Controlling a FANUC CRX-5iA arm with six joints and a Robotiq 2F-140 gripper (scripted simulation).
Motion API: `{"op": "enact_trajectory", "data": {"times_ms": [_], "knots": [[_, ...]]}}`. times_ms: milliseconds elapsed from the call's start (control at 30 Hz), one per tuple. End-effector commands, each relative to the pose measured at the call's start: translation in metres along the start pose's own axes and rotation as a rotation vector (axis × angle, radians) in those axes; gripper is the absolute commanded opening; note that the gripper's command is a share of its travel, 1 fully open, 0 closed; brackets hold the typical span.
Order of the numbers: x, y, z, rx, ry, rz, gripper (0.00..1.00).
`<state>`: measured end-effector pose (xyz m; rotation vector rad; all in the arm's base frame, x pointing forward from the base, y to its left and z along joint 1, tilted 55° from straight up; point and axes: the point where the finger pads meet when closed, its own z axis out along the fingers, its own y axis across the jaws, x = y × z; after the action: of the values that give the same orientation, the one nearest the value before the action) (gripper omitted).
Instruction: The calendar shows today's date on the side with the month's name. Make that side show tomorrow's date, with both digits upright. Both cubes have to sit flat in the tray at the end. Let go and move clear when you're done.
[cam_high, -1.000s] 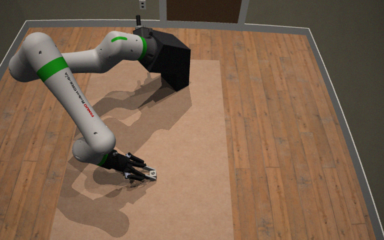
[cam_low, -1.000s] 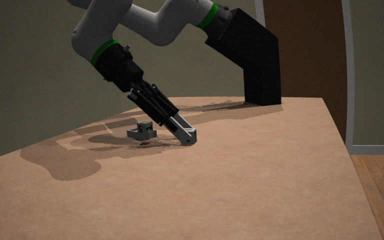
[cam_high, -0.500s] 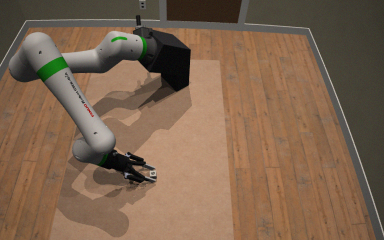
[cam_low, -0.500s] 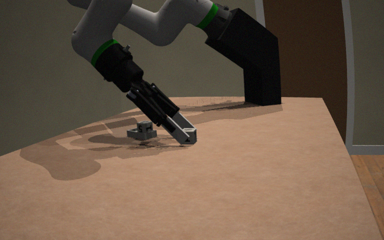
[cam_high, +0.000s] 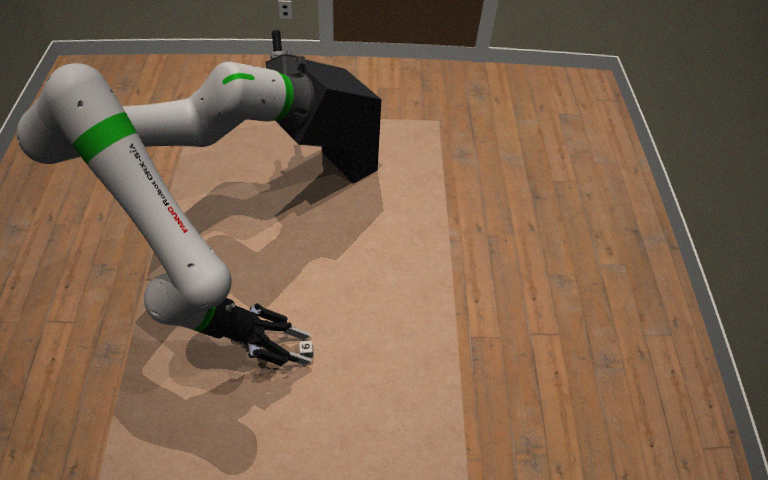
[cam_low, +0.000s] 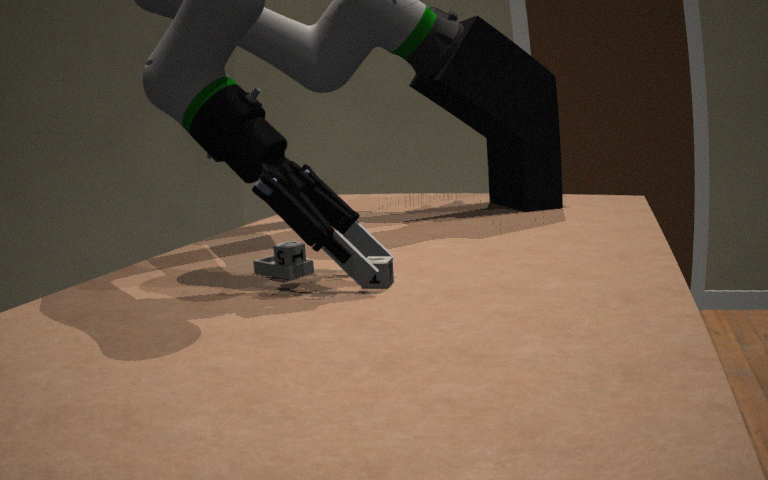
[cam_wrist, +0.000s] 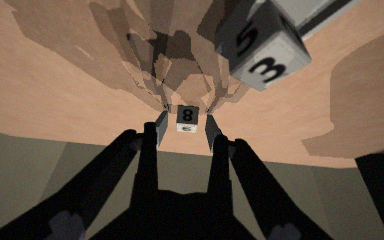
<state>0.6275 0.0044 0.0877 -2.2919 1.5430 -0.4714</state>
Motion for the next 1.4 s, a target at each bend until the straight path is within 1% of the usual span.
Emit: {"op": "enact_trajectory", "data": {"times_ms": [0, 167, 633, 900, 1100, 1267, 1367], "knots": [[-0.003, 0.000, -0.003, 0.000, 0.000, 0.000, 0.47], [-0.008, 0.000, -0.008, 0.000, 0.000, 0.000, 0.47], [-0.041, 0.000, -0.041, 0.000, 0.000, 0.000, 0.47], [-0.047, 0.000, -0.047, 0.000, 0.000, 0.000, 0.47], [-0.047, 0.000, -0.047, -0.001, 0.002, 0.000, 0.47], [-0.046, 0.002, -0.047, -0.008, 0.019, 0.003, 0.47], [-0.042, 0.006, -0.046, -0.022, 0.063, 0.008, 0.47]]}}
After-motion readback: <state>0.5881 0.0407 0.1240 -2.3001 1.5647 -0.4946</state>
